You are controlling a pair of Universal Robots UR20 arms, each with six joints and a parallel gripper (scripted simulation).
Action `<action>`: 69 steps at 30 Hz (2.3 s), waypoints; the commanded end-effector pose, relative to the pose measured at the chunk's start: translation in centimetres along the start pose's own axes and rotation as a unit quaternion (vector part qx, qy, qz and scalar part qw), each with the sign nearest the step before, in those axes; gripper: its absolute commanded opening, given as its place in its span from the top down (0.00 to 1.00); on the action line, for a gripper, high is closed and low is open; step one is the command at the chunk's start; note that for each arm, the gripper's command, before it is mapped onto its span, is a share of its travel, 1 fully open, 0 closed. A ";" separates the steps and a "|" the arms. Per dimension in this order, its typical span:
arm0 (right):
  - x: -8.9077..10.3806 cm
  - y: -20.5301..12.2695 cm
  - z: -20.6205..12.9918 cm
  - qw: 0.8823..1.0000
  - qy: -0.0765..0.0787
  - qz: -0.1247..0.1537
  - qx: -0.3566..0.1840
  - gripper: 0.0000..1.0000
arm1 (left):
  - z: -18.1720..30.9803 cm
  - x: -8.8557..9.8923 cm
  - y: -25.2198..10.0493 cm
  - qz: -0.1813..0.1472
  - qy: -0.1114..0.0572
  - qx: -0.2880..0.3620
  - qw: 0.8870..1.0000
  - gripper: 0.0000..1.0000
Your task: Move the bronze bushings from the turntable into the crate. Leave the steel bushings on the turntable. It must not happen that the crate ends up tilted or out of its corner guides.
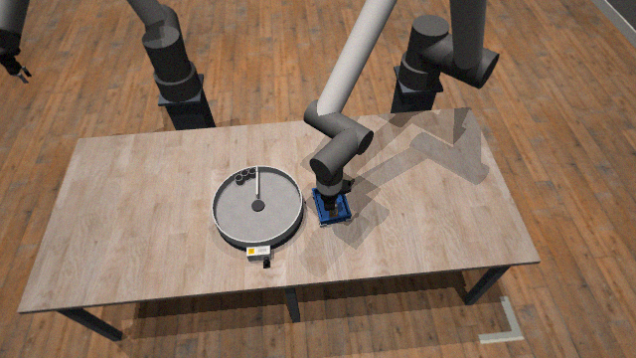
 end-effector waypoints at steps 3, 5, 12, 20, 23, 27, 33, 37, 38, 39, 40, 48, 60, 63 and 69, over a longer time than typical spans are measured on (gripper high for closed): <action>0.1 0.0 0.0 1.000 0.000 -0.001 0.000 0.00 | 0.0 3.3 0.0 0.000 0.000 0.000 1.000 0.62; 0.1 0.0 0.0 1.000 0.000 -0.001 0.000 0.00 | 0.0 4.0 0.0 0.000 0.000 0.000 1.000 0.62; 0.1 0.0 0.0 1.000 0.000 -0.001 0.000 0.00 | 0.0 4.9 0.0 0.000 0.000 0.000 1.000 0.62; 0.1 0.0 0.0 1.000 0.000 -0.001 0.000 0.00 | 0.0 5.0 0.0 0.000 0.000 0.000 1.000 0.62; 0.1 0.0 0.0 1.000 0.000 -0.001 0.000 0.00 | 0.0 5.0 0.0 0.000 0.000 0.000 1.000 0.62; 0.1 0.0 0.0 1.000 0.000 -0.001 0.000 0.00 | 0.0 5.0 0.0 0.000 0.000 0.000 1.000 0.62; 0.1 0.0 0.0 1.000 0.000 -0.001 0.000 0.00 | 0.0 5.0 0.0 0.000 0.000 0.000 1.000 0.62; 0.1 0.0 0.0 1.000 0.000 -0.001 0.000 0.00 | 0.0 5.0 0.0 0.000 0.000 0.000 1.000 0.62; 0.1 0.0 0.0 1.000 0.000 -0.001 0.000 0.00 | 0.0 5.0 0.0 0.000 0.000 0.000 1.000 0.62; 0.1 0.0 0.0 1.000 0.000 -0.001 0.000 0.00 | 0.0 5.0 0.0 0.000 0.000 0.000 1.000 0.62; 0.1 0.0 0.0 1.000 0.000 -0.001 0.000 0.00 | 0.0 5.0 0.0 0.000 0.000 0.000 1.000 0.62; 0.1 0.0 0.0 1.000 0.000 -0.001 0.000 0.00 | 0.0 5.0 0.0 0.000 0.000 0.000 1.000 0.62; 0.1 0.0 0.0 1.000 0.000 -0.001 0.000 0.00 | 0.0 5.0 0.0 0.000 0.000 0.000 1.000 0.62; 0.1 0.0 0.0 1.000 0.000 -0.001 0.000 0.00 | 0.0 5.0 0.0 0.000 0.000 0.000 1.000 0.62; 0.1 0.0 0.0 1.000 0.000 -0.001 0.000 0.00 | 0.0 5.0 0.0 0.000 0.000 0.000 1.000 0.62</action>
Point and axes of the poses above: on each arm, the point where the finger pads meet when closed, its own x axis back along the fingers, its own z axis across the jaws, y = z × x, the point moved 5 cm from there along x, back along the fingers, and after that the axes turned 11 degrees about x, right-handed, at the moved point
